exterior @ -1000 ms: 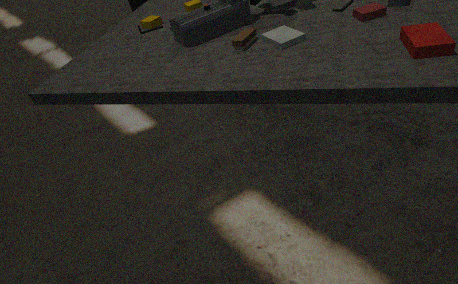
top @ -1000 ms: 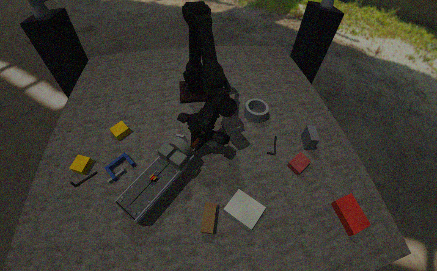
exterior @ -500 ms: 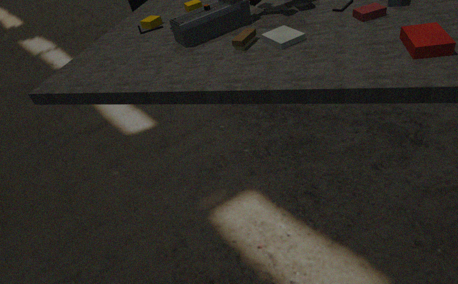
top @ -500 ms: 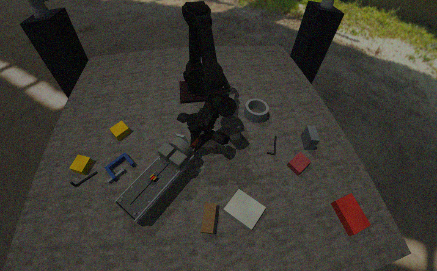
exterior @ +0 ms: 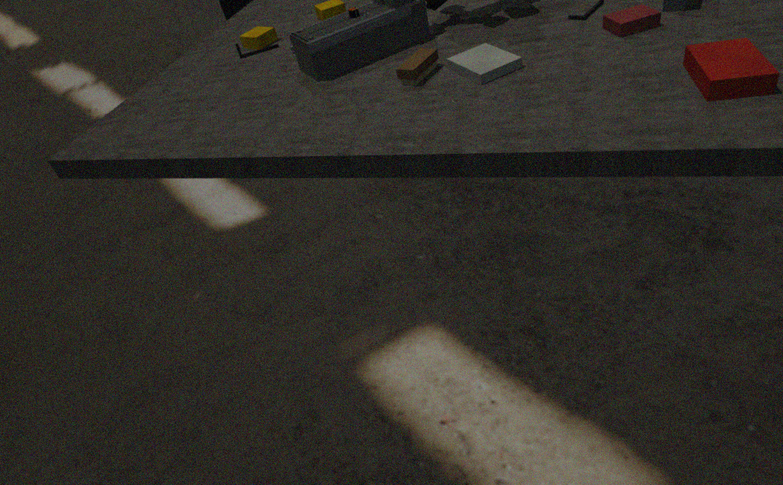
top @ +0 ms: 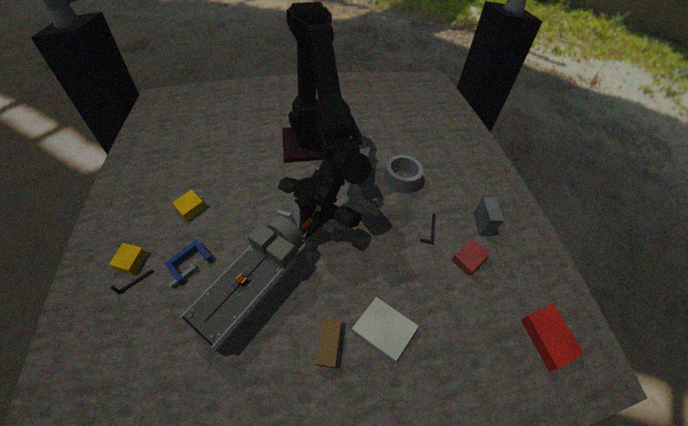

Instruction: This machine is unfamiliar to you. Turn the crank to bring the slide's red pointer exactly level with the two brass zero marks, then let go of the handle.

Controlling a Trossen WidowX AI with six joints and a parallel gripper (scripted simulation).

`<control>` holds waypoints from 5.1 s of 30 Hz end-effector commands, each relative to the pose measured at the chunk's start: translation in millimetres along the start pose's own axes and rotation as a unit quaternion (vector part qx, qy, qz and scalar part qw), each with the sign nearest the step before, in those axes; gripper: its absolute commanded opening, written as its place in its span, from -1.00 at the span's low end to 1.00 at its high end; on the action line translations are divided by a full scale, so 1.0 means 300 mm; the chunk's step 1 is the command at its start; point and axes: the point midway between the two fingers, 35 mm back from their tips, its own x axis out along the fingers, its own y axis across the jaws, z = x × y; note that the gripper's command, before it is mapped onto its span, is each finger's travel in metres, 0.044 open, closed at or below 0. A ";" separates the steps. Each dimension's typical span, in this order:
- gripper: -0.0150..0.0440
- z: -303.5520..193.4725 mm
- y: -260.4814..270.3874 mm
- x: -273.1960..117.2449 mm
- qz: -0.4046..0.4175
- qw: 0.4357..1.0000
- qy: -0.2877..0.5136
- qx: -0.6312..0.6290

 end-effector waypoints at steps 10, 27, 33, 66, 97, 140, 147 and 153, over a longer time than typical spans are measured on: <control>-0.49 -0.009 -0.030 0.009 -0.011 1.000 0.003 -0.002; -0.49 -0.009 -0.035 0.009 -0.011 1.000 0.003 -0.002; -0.49 -0.008 -0.037 0.009 -0.011 1.000 0.003 -0.002; -0.49 -0.006 -0.059 0.006 -0.011 1.000 0.003 -0.003; -0.49 0.004 -0.082 -0.004 -0.012 1.000 0.003 -0.003; -0.49 0.004 -0.081 -0.004 -0.012 1.000 0.003 -0.003; -0.49 0.004 -0.081 -0.004 -0.012 1.000 0.003 -0.003; -0.49 0.004 -0.081 -0.004 -0.012 1.000 0.003 -0.003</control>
